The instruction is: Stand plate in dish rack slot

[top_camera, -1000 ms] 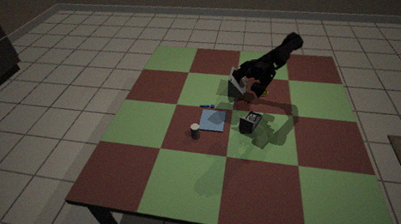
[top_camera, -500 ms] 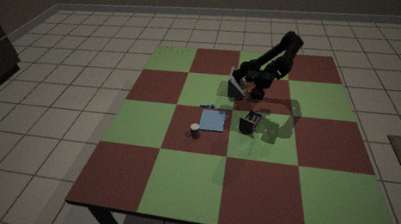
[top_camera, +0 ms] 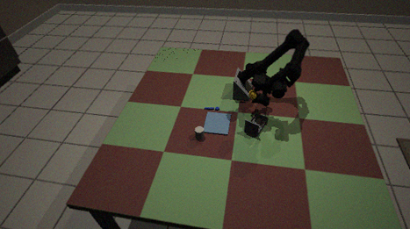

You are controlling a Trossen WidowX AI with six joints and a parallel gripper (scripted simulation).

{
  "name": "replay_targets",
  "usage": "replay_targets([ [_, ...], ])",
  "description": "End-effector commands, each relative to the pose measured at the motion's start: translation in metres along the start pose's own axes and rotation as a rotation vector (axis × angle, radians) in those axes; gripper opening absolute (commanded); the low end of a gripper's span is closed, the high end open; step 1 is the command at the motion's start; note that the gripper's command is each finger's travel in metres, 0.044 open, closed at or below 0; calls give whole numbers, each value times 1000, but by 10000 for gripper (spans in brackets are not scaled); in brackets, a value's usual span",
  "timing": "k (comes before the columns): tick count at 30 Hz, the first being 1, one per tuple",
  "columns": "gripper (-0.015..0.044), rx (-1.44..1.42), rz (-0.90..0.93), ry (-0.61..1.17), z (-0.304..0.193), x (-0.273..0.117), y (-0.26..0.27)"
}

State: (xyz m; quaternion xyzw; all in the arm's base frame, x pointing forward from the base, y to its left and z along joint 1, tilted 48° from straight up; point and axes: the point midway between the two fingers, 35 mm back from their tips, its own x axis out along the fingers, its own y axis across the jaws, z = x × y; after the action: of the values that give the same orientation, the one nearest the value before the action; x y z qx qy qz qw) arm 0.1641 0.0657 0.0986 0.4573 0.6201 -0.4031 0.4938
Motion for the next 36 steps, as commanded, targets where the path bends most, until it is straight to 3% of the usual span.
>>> replay_targets([
  [1, 0, -35, 20, -66, 2, 5, -1],
  [36, 0, -380, 434, -620, -4, 17, 25],
])
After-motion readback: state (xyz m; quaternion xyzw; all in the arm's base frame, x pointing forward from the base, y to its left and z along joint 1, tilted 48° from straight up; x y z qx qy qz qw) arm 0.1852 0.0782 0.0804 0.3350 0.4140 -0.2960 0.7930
